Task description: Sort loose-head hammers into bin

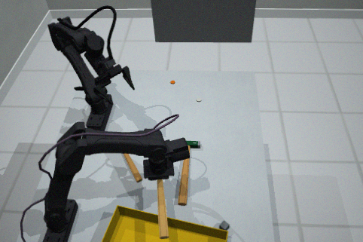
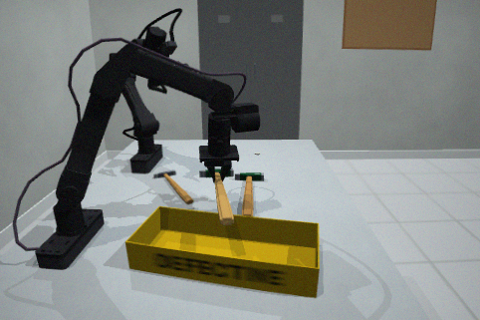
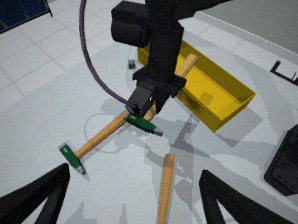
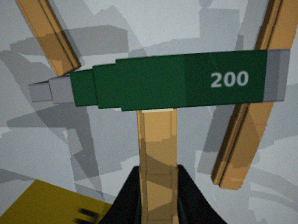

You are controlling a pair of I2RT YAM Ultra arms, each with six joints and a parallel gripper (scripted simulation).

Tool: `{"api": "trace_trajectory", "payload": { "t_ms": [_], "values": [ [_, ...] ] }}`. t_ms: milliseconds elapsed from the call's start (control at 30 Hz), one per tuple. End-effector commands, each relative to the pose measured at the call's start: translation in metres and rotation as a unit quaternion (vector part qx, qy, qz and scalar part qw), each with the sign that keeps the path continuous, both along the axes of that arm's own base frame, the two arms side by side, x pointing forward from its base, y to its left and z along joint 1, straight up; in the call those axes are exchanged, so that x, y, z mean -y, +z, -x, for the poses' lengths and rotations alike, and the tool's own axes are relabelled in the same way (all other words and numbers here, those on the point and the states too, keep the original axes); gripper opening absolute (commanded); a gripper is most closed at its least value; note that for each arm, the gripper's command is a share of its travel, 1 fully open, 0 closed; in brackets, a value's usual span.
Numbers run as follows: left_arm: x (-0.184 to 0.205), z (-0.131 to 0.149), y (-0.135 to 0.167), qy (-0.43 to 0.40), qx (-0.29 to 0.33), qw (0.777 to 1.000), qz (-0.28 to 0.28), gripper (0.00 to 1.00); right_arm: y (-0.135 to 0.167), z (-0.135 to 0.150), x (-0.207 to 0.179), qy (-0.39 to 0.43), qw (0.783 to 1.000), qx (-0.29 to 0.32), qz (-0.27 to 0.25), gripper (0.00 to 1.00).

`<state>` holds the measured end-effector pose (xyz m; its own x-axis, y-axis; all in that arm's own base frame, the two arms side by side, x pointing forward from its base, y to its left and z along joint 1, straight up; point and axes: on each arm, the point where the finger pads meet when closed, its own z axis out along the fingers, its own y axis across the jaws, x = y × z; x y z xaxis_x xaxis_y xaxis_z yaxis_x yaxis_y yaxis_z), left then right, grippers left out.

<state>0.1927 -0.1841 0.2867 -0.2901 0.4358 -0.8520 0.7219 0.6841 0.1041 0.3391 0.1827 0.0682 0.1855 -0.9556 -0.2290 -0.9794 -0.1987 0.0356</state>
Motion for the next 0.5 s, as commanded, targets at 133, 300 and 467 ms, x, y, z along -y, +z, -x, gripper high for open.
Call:
{"api": "trace_trajectory", "payload": {
  "t_ms": [133,300,467],
  "values": [
    [0.108,-0.059,0.012,-0.039,0.077,0.993,0.080,1.00,0.022,-0.025,0.072,0.023,0.999,0.009,-0.022,0.13],
    [0.143,-0.071,-0.025,-0.055,0.061,0.995,0.064,1.00,0.021,-0.035,0.104,0.018,1.000,0.007,-0.018,0.13],
    [0.176,-0.076,-0.081,-0.073,0.037,0.996,0.037,1.00,0.021,-0.053,0.156,0.009,1.000,0.006,-0.020,0.13]
  ]
}}
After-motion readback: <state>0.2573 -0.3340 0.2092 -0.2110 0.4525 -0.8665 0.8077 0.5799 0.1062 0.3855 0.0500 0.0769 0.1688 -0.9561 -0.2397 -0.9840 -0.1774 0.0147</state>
